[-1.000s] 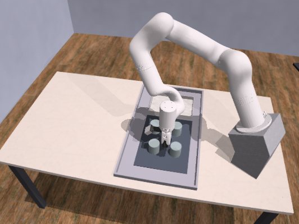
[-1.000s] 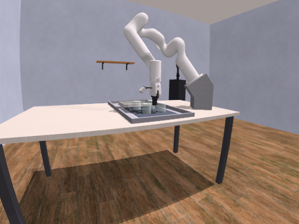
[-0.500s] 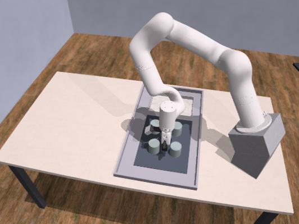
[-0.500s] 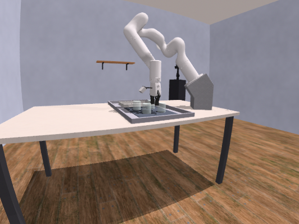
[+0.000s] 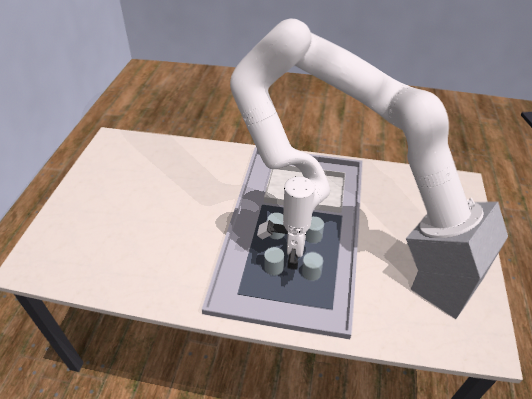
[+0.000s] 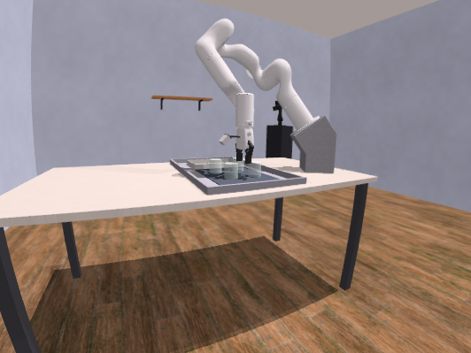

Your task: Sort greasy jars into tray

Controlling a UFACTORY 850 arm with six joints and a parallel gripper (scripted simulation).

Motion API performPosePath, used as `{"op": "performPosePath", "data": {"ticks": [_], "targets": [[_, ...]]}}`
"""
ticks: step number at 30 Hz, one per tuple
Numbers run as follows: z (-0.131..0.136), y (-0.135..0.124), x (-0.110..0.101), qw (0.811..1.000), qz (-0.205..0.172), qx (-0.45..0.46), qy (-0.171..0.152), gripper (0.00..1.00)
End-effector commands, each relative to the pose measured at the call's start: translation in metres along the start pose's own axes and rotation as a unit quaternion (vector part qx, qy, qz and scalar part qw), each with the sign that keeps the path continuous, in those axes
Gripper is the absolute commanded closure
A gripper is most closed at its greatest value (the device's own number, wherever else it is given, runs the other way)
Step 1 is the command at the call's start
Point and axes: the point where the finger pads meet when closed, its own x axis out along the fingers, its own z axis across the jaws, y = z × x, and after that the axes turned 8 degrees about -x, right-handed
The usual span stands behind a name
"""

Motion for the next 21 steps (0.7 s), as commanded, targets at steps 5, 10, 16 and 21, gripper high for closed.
{"op": "performPosePath", "data": {"ticks": [5, 10, 16, 21], "targets": [[0.0, 0.001, -0.046, 1.0, 0.001, 0.0, 0.0, 0.0], [0.0, 0.001, -0.068, 1.0, 0.001, 0.0, 0.0, 0.0], [0.045, 0.018, -0.069, 1.0, 0.001, 0.0, 0.0, 0.0], [0.067, 0.027, -0.069, 1.0, 0.001, 0.0, 0.0, 0.0]]}}
